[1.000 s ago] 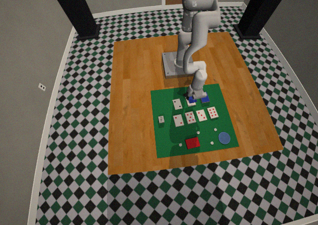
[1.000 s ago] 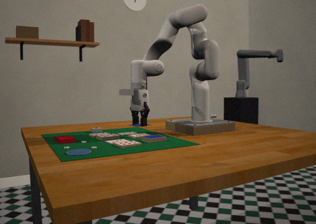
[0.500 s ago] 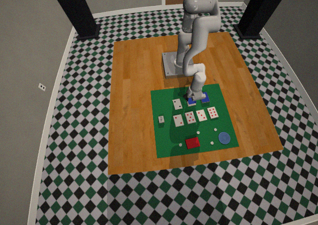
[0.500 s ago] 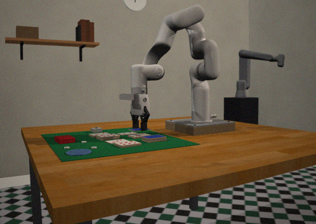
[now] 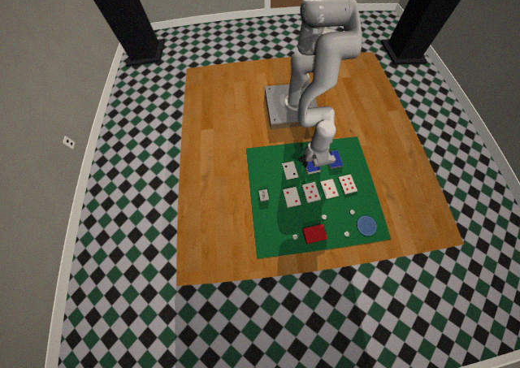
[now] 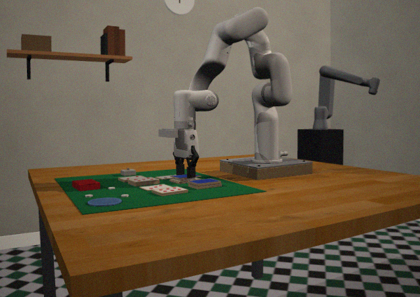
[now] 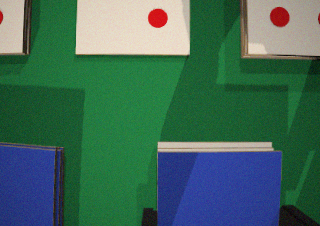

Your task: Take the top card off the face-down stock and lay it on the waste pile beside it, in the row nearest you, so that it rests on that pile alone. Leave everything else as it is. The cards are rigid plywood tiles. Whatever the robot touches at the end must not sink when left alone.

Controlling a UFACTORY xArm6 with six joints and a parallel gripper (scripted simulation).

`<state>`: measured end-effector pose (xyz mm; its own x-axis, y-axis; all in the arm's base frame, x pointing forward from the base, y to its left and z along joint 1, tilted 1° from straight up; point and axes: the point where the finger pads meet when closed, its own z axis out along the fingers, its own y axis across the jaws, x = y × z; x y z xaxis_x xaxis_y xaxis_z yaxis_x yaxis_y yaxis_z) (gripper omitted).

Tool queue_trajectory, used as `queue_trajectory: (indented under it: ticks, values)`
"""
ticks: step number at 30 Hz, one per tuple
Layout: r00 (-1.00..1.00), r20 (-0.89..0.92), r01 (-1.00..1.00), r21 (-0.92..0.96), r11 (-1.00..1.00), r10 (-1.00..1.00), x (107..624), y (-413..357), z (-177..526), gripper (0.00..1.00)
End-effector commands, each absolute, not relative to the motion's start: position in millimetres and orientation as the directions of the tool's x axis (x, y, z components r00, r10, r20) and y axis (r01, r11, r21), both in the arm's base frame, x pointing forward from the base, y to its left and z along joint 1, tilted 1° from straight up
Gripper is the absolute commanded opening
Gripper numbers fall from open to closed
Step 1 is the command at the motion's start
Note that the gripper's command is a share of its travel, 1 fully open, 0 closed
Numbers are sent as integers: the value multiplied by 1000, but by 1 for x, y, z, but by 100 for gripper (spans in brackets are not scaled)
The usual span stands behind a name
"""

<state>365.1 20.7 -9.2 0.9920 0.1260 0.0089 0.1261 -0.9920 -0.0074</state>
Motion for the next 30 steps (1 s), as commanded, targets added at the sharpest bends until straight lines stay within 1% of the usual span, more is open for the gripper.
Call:
queue_trajectory:
  ticks: [1,30]
  values:
    - [992,13,126,-7,-992,126,367,21,-10,73]
    - [992,13,126,-7,-992,126,367,21,-15,73]
